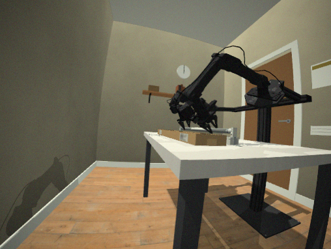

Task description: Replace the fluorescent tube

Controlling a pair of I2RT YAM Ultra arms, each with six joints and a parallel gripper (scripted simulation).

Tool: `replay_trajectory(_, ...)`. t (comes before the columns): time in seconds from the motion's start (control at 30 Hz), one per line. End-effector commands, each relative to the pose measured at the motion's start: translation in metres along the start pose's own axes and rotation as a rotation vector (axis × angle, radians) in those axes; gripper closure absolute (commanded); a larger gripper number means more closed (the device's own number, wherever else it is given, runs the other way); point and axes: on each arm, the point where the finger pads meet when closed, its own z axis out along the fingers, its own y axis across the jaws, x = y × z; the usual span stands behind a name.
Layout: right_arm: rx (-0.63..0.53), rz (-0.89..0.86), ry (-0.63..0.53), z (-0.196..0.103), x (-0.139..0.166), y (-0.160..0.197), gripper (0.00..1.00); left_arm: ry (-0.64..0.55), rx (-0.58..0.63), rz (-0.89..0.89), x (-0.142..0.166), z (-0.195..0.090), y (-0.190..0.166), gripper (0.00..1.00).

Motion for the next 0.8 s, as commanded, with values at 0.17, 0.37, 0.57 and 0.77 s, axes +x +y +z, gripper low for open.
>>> replay_trajectory(0.17, -0.003, -0.035, -0.009, -0.027, -0.020, 0.010, 0.51, -0.032, -0.036, 0.016, -0.011, -0.043, 0.001, 0.51)
replay_trajectory(0.37, -0.018, -0.043, 0.002, -0.052, -0.014, 0.014, 0.51, -0.009, 0.011, 0.034, -0.011, -0.057, -0.010, 0.51)
replay_trajectory(0.57, 0.042, -0.001, -0.049, -0.061, -0.017, 0.000, 0.51, -0.023, -0.018, 0.041, -0.012, -0.053, -0.009, 0.51)
replay_trajectory(0.77, 0.027, -0.022, -0.035, -0.064, -0.011, 0.005, 0.51, -0.034, -0.039, 0.033, -0.011, -0.062, -0.005, 0.51)
